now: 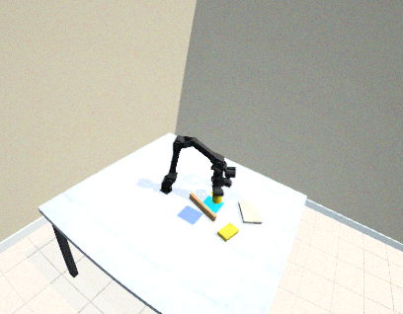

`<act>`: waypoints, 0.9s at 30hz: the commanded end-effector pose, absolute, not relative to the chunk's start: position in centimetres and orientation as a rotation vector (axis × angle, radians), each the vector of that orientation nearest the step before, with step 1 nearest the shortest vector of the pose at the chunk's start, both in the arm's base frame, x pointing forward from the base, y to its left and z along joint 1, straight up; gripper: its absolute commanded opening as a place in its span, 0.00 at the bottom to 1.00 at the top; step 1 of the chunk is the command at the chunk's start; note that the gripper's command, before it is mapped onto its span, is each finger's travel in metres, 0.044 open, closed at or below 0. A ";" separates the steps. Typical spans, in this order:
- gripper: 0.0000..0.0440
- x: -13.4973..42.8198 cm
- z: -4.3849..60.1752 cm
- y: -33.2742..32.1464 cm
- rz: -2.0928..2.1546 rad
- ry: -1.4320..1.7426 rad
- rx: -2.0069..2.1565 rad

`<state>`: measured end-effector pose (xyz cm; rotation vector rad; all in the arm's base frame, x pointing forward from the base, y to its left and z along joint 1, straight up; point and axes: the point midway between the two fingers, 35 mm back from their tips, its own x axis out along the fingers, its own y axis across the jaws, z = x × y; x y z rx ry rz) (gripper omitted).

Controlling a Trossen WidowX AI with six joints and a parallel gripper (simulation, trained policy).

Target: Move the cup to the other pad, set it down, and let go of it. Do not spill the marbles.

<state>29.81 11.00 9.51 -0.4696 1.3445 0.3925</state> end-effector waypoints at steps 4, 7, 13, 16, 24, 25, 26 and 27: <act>0.09 29.4 7.8 11.2 0.377 1.346 -0.473; 0.11 29.2 7.1 11.1 0.372 1.345 -0.472; 0.17 29.0 6.4 11.0 0.366 1.337 -0.460; 0.29 29.4 6.9 11.1 0.369 1.307 -0.442; 0.33 29.7 8.4 11.3 0.387 1.249 -0.406; 0.33 29.6 8.6 11.3 0.390 1.247 -0.402; 0.34 29.4 8.7 11.3 0.392 1.245 -0.399; 0.35 29.3 8.9 11.2 0.395 1.243 -0.395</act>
